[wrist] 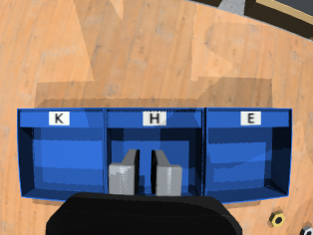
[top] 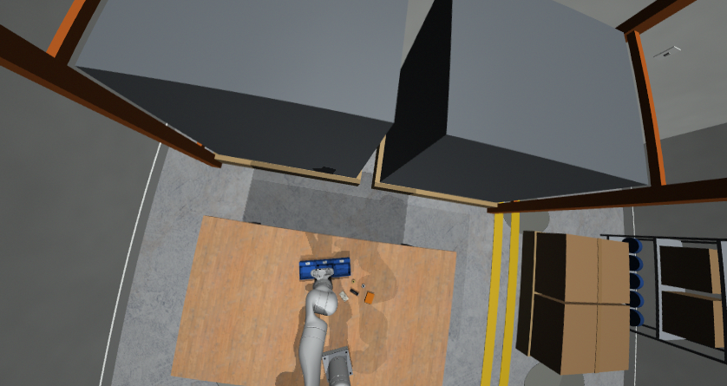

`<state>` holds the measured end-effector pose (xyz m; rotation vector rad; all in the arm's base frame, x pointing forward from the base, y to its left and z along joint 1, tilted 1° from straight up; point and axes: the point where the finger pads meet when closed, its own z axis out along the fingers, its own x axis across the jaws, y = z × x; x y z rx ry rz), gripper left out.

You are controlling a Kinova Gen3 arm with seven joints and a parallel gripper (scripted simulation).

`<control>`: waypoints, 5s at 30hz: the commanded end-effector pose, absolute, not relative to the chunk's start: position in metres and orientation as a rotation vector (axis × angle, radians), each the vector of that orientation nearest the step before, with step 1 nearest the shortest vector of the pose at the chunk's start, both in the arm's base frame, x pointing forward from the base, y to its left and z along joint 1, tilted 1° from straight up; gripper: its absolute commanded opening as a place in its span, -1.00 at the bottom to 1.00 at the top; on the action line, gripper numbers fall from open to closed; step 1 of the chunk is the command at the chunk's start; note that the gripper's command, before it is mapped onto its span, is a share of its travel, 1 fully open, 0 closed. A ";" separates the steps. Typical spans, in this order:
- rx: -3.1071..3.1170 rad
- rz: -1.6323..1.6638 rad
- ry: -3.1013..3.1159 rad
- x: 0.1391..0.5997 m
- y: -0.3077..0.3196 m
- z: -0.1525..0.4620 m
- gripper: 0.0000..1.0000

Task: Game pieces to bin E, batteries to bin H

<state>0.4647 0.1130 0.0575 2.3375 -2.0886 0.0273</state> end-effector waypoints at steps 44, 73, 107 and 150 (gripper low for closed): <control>2.337 0.026 -2.087 0.465 0.112 0.000 -0.39; 2.337 0.026 -2.087 0.465 0.112 0.000 -0.39; 2.337 0.026 -2.087 0.464 0.113 0.060 -0.39; 2.337 0.026 -2.087 0.452 0.196 0.029 -0.39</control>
